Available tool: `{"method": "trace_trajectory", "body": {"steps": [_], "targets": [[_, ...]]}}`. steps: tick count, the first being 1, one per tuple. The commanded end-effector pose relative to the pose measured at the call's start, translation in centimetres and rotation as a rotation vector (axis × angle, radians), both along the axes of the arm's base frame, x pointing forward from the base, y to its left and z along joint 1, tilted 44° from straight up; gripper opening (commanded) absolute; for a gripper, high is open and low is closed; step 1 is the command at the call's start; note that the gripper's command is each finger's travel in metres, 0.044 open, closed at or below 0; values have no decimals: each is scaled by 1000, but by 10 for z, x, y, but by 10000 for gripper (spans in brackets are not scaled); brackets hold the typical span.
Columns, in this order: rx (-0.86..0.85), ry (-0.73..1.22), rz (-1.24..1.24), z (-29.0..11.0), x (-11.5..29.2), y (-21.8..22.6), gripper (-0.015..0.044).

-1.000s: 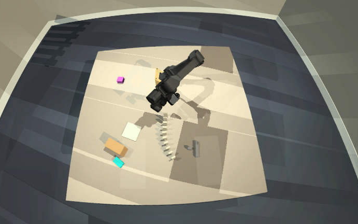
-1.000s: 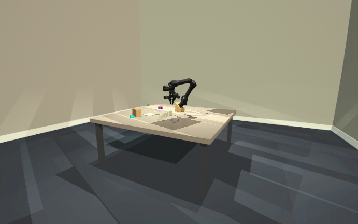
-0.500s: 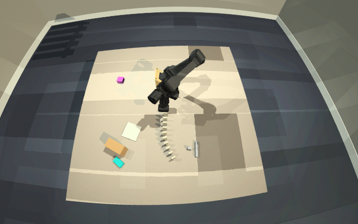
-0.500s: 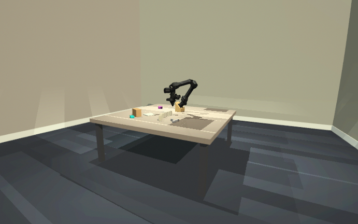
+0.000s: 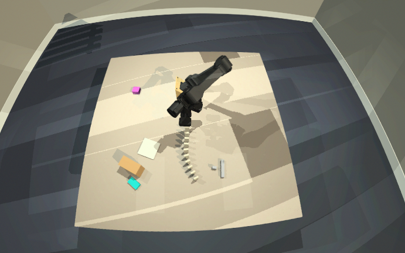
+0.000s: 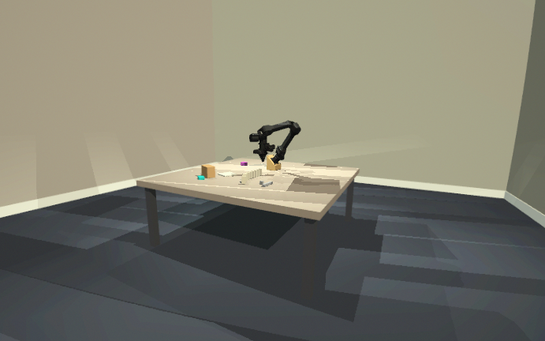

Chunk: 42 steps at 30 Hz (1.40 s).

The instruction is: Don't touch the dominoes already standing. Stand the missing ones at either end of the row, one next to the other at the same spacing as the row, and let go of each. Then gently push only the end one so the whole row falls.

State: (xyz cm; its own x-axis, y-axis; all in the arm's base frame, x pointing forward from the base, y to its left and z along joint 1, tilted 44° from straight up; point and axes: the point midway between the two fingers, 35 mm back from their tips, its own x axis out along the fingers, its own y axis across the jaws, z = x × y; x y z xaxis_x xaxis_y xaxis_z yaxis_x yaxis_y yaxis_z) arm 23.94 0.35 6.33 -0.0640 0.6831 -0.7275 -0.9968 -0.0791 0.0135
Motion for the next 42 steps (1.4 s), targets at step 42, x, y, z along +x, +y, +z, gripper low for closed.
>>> {"method": "trace_trajectory", "body": {"steps": [42], "targets": [[8,-8,0,-56,10,58,0]]}}
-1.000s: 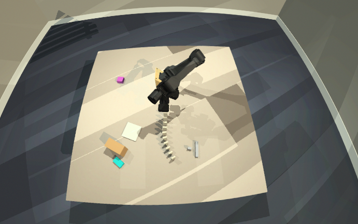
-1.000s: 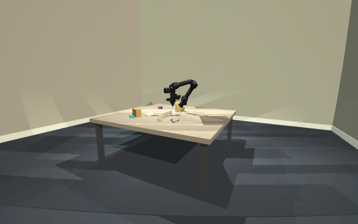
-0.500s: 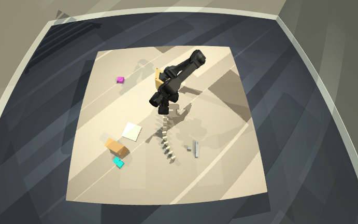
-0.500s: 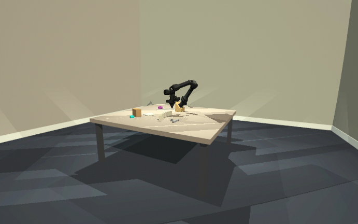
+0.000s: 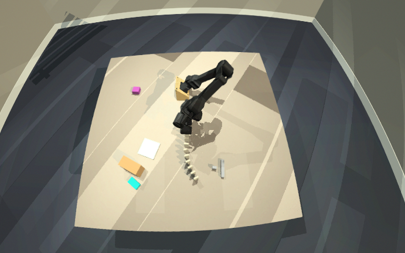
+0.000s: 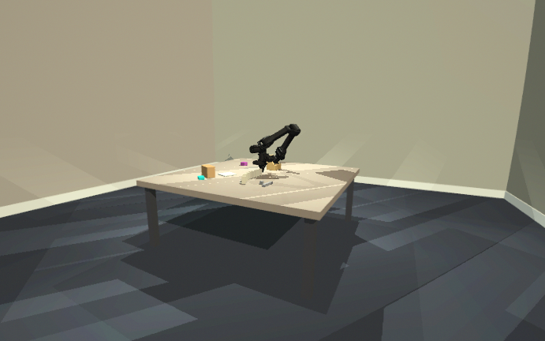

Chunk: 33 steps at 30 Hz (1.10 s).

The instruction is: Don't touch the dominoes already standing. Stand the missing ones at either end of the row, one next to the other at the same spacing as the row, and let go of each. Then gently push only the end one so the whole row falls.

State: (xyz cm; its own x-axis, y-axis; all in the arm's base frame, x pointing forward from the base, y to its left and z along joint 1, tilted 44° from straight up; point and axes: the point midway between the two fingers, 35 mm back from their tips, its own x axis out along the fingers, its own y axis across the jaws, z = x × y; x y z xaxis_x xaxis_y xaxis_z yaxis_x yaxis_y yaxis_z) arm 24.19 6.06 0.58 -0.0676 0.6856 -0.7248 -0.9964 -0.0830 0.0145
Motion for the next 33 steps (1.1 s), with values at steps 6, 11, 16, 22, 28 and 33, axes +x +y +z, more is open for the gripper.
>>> {"method": "trace_trajectory", "body": {"steps": [6,11,16,22,28,33], "targets": [[4,-9,-3,2,17,1,0],[4,-10,-3,2,25,2,0],[-5,-11,-3,0,26,0,0],[-48,-54,-50,9,47,-32,0],[0,-13,-5,43,55,-36,0],[2,-11,-3,45,55,-37,0]]}}
